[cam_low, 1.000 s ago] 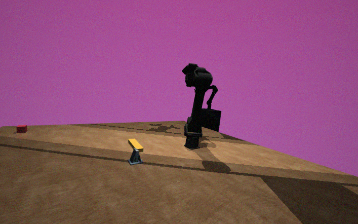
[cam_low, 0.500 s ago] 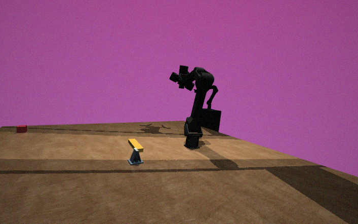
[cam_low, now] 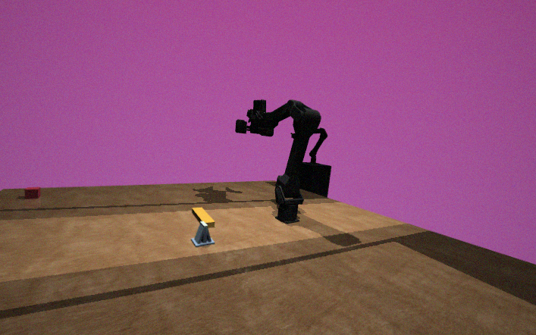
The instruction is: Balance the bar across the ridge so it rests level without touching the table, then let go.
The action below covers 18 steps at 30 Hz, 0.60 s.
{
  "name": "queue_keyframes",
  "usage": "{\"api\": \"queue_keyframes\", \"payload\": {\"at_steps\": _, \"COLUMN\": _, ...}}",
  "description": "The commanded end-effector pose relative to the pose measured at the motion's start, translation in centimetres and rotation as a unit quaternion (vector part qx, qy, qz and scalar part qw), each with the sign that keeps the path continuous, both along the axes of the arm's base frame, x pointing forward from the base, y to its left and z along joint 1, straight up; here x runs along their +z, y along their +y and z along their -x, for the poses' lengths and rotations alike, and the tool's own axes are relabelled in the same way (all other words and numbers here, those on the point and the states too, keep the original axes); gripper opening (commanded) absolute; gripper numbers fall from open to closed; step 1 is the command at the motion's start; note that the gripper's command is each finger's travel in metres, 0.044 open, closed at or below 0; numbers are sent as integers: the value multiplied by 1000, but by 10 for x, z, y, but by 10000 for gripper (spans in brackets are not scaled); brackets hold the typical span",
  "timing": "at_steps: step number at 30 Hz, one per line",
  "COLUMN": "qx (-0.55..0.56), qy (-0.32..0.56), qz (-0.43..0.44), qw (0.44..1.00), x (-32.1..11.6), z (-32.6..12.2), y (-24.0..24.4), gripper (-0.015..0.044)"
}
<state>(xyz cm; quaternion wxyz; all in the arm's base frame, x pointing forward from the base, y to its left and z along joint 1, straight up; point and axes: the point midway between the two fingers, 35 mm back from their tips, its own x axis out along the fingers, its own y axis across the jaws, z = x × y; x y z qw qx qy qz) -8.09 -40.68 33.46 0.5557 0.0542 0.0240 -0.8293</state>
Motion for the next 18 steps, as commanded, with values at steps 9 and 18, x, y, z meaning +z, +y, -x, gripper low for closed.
{"api": "queue_keyframes", "payload": {"at_steps": 9, "qx": 137, "qy": 125, "qz": -144, "qw": 972, "x": -45, "z": -79, "y": -12, "gripper": 315}}
{"api": "queue_keyframes", "payload": {"at_steps": 18, "qx": 250, "qy": 232, "qz": -228, "qw": 912, "x": -78, "z": -139, "y": -5, "gripper": 315}}
